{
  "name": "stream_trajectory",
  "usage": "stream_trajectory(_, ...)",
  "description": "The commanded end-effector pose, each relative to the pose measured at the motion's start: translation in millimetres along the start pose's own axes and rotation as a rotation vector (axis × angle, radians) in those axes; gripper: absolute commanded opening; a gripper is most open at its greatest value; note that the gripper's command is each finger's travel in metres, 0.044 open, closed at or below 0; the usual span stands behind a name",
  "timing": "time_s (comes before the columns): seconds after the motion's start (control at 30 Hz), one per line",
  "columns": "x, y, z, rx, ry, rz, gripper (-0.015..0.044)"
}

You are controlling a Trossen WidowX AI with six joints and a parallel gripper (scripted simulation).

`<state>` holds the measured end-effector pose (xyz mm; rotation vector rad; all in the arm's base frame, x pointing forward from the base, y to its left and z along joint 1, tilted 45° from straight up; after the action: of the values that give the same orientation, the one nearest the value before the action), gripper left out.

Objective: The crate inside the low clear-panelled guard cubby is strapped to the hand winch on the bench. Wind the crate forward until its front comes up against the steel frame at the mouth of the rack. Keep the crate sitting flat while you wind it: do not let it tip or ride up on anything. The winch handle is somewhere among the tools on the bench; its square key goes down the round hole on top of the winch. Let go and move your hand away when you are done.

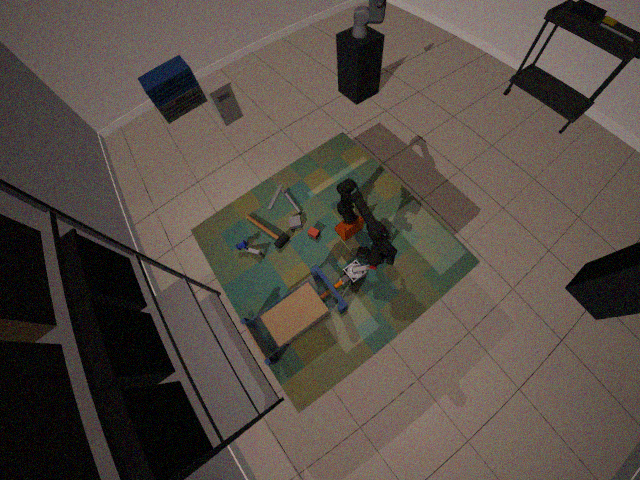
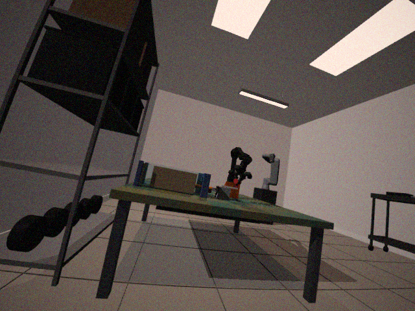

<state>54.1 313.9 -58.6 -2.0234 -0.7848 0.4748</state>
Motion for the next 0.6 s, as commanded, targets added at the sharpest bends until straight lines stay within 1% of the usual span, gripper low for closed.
stream_trajectory(0.0, -10, 0, -4, -0.013, -0.016, 0.022, 0.0)
stream_trajectory(0.57, -21, -6, -15, -0.014, -0.017, 0.023, 0.0)
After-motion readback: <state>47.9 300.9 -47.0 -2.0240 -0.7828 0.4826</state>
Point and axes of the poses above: the point midway between the two fingers, 35 mm back from their tips, its own y axis out along the fingers, its own z axis across the jaws, x = y × z, the point moved 10 cm from there along -y, back along the fingers, and after that the axes turned 2 degrees about y, right-handed, at the moved point
